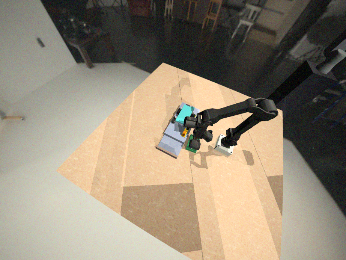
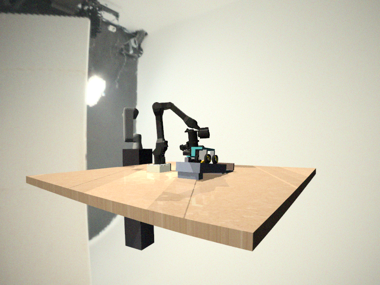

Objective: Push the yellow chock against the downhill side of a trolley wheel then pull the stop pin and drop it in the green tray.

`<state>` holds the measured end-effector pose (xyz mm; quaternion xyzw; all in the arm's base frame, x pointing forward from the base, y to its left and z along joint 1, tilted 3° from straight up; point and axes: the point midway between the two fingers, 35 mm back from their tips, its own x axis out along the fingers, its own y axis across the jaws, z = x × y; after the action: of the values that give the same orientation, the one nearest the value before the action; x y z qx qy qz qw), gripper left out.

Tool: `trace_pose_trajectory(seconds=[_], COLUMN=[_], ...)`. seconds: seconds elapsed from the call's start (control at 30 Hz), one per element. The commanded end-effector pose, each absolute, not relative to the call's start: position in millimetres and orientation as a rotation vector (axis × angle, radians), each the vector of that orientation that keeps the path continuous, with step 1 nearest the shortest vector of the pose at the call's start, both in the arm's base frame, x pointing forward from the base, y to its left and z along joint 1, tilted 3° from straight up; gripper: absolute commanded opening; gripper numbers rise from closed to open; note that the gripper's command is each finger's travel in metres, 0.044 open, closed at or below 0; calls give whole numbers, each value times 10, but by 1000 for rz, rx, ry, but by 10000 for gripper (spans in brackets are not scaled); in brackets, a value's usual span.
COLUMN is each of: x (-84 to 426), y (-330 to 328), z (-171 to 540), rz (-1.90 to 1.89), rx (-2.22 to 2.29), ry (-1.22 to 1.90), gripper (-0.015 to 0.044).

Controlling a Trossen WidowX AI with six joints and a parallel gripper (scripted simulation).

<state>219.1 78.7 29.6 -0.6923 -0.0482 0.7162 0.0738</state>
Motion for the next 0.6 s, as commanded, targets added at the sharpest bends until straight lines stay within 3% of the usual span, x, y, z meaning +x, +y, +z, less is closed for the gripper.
trace_pose_trajectory(seconds=[0.0,0.57], x=[2181,2186], y=[763,680], z=[276,239], rz=[2154,2155], rx=[-2074,-2075], ry=[-152,-151], gripper=[190,190])
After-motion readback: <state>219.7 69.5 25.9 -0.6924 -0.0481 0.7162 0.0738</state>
